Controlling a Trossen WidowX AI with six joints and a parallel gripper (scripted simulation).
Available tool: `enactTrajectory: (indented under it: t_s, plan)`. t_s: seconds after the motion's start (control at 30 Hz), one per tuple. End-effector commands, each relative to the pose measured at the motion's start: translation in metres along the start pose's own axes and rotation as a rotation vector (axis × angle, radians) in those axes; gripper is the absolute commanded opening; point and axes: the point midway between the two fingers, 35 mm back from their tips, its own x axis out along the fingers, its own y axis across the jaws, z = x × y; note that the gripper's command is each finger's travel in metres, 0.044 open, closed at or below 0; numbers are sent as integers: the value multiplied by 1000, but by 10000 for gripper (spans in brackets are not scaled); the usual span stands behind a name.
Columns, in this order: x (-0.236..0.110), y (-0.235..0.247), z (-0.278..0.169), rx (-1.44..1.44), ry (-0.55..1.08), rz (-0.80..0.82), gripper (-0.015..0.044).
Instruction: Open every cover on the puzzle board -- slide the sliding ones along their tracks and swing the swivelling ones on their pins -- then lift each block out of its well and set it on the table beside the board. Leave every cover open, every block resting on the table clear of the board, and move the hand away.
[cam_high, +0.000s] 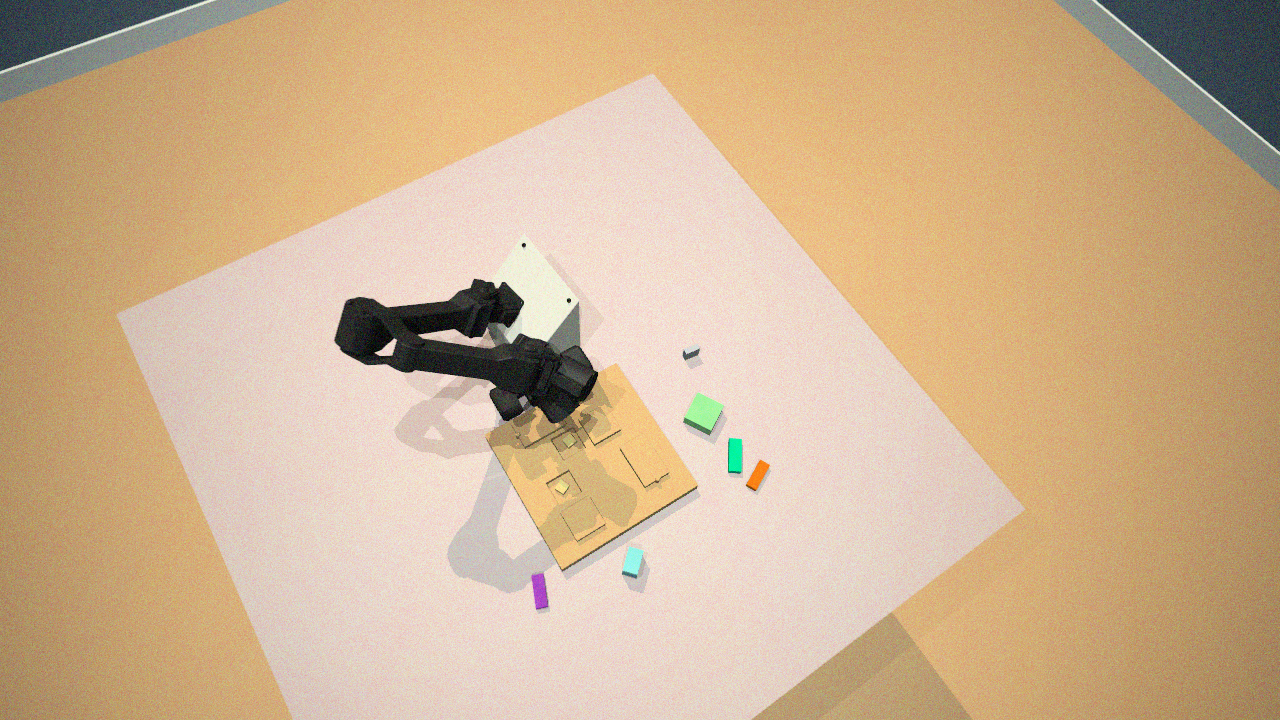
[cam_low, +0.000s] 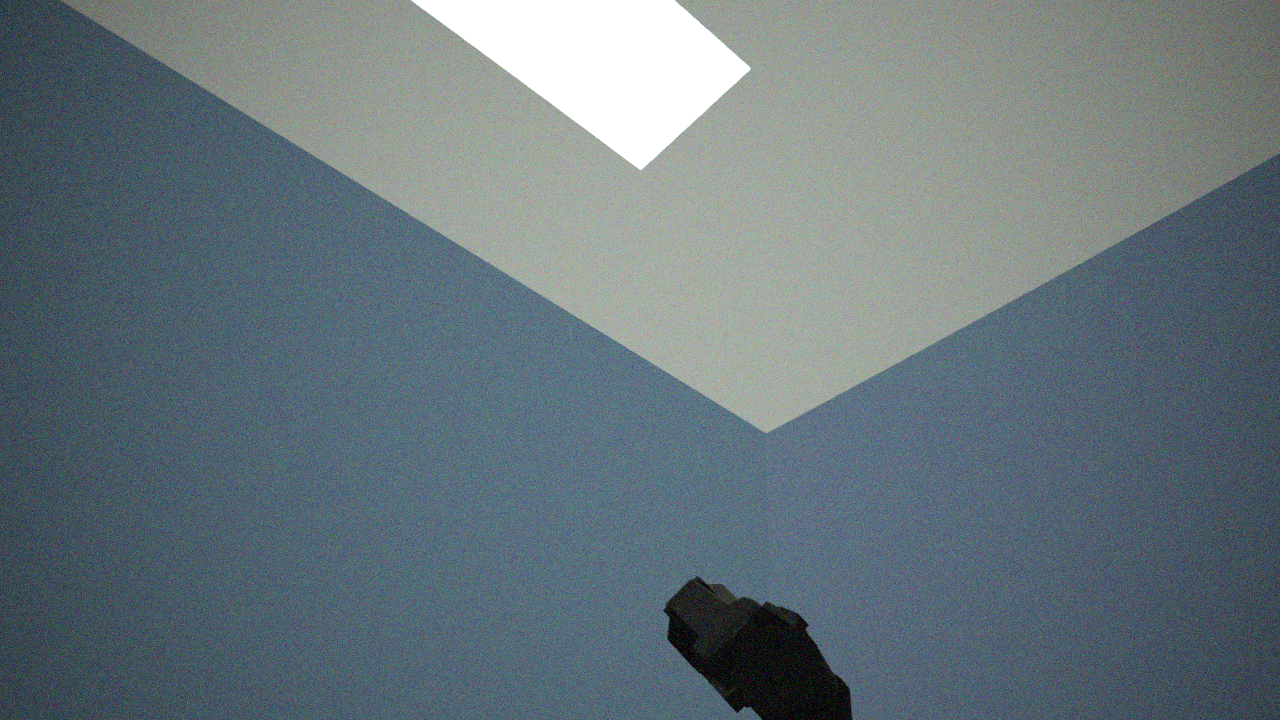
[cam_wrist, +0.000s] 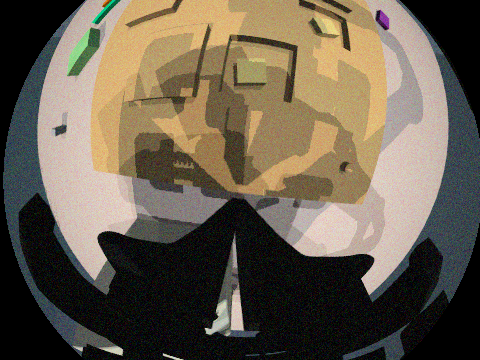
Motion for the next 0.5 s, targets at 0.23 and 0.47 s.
enactTrajectory:
  t_s: [0.23,0.47]
  plan:
    - [12,-1,-1,-4,-1,-5,0]
    - [18,-2,-2,-4,-1,-7,0]
